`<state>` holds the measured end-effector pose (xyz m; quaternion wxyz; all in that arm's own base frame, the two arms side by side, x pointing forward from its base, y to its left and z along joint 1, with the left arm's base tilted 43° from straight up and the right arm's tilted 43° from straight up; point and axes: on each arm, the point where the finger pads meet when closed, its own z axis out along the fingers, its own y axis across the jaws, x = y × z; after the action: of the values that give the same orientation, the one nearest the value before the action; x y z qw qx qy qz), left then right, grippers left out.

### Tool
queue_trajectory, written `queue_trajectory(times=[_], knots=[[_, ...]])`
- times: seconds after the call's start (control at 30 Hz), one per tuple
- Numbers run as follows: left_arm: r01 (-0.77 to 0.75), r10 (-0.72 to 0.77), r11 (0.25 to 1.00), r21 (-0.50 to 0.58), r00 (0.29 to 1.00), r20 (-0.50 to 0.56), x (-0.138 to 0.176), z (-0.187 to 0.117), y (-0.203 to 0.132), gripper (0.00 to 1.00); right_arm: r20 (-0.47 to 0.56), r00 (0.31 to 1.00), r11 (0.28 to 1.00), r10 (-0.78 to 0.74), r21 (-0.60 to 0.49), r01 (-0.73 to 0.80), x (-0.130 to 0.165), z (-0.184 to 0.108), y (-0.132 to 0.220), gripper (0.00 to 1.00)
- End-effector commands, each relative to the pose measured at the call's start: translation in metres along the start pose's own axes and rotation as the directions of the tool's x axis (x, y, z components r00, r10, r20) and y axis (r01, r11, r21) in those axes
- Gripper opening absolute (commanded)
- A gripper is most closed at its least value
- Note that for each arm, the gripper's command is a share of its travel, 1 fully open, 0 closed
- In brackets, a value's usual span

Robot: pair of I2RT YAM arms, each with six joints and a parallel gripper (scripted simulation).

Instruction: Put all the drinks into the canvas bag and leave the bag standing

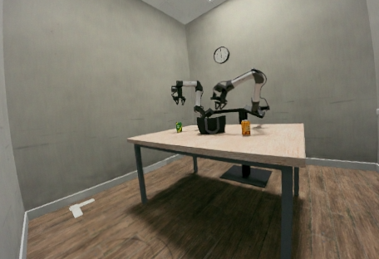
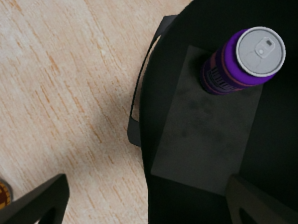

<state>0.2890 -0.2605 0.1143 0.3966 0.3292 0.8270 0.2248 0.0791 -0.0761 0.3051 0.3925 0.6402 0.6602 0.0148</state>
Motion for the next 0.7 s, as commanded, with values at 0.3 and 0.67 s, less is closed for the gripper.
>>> queue_trajectory(times=[0.3,0.67], knots=[[0.000,0.000,1.000,0.000,1.000,-0.005,0.016,-0.008,0.022,0.86,0.019,1.000,1.000,0.002,-0.023,-0.002,-0.005,-0.009,0.003,1.00],[-0.008,0.008,1.000,0.001,1.000,-0.011,0.038,-0.019,0.046,0.86,0.019,1.000,1.000,0.002,-0.023,-0.002,-0.005,-0.009,0.003,1.00]])
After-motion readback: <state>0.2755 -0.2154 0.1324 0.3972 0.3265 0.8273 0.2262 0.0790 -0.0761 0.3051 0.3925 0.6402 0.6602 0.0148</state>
